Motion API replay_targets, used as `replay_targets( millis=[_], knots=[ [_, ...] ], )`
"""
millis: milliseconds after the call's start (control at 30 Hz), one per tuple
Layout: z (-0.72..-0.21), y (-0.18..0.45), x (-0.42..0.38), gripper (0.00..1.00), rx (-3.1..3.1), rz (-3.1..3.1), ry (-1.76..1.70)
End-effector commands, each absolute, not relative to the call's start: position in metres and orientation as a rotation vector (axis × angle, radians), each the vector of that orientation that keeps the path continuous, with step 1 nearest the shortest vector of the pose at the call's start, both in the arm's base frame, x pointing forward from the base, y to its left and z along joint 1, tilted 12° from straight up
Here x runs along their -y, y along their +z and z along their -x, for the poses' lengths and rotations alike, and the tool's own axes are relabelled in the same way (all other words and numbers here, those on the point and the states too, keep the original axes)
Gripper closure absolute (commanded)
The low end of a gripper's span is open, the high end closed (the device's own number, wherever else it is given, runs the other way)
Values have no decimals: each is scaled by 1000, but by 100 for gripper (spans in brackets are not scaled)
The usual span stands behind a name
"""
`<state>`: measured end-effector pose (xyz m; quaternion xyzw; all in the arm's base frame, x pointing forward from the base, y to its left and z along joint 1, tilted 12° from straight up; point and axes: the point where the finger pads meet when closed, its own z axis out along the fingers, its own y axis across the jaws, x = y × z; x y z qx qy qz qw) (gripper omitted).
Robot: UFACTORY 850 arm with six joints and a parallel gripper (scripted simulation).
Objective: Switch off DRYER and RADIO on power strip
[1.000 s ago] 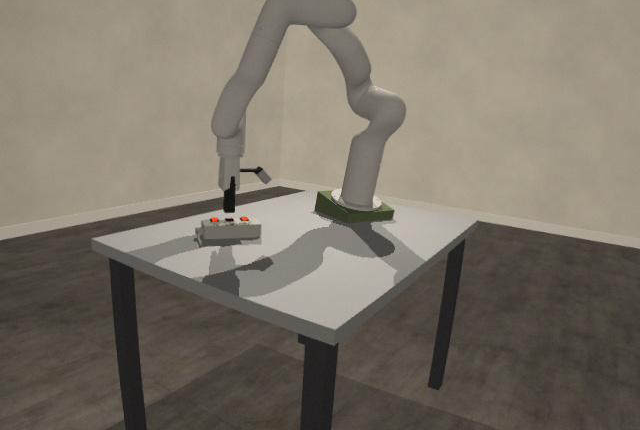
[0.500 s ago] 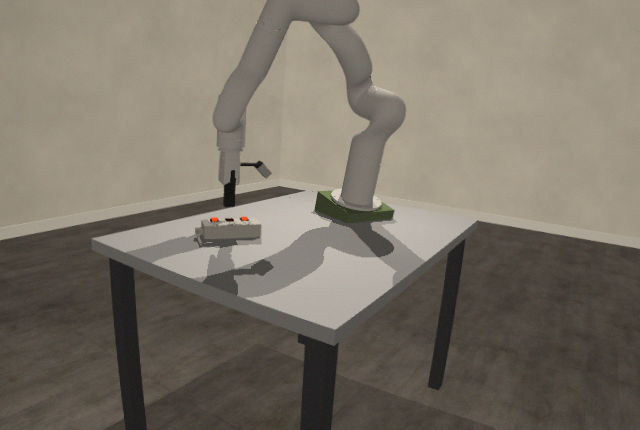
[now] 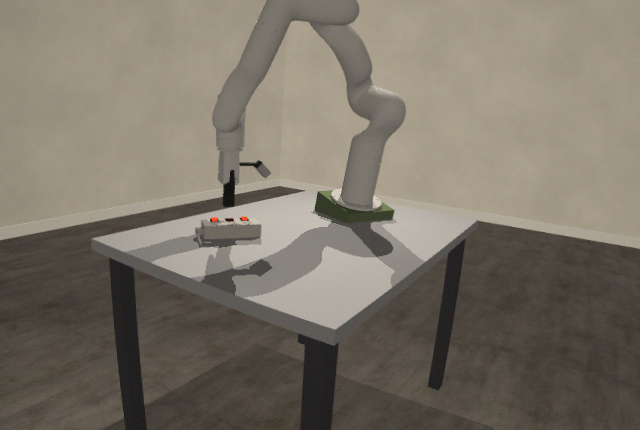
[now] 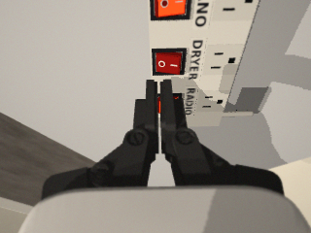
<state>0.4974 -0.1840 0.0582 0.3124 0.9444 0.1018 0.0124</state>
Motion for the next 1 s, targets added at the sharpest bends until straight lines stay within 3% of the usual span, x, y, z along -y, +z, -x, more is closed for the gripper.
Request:
replay_targets(
  millis=[0,967],
  knots=[
    [-519,66,201,100,-2941,-972,319],
    [-532,71,212,100,-2942,-973,316]
  ],
)
